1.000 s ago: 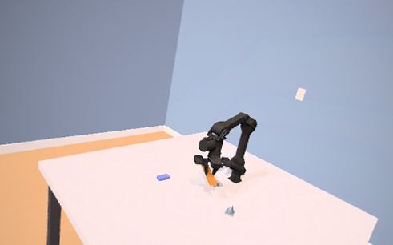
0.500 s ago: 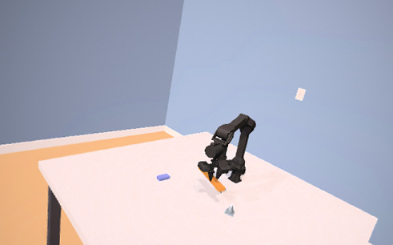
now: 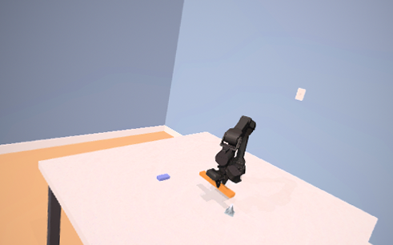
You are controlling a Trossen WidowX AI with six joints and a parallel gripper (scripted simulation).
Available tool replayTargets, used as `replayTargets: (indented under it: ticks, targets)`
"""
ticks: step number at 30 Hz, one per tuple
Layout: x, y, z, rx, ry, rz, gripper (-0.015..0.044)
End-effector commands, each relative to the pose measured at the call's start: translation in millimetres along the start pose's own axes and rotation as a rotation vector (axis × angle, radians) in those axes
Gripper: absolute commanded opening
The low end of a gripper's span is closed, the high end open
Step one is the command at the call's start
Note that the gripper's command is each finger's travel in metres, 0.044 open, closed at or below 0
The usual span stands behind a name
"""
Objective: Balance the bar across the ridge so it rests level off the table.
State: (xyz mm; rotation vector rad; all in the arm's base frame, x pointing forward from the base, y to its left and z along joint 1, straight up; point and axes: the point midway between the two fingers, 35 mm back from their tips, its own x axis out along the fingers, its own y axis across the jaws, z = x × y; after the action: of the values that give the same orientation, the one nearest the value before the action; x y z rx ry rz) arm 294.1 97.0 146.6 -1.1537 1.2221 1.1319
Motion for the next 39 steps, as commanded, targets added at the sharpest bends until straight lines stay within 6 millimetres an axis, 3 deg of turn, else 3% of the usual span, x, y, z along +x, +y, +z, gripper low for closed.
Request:
replayTargets:
  ticks: [1,22,39]
  targets:
    - [0.1,1.3,18.5,-0.086,-0.003,0.001,0.0000]
    - [2.9,28.1,93.5,-0.417,-0.010,0.002,0.0000]
    - [20.0,34.3,99.6,-0.441,-0.011,0.002,0.0000]
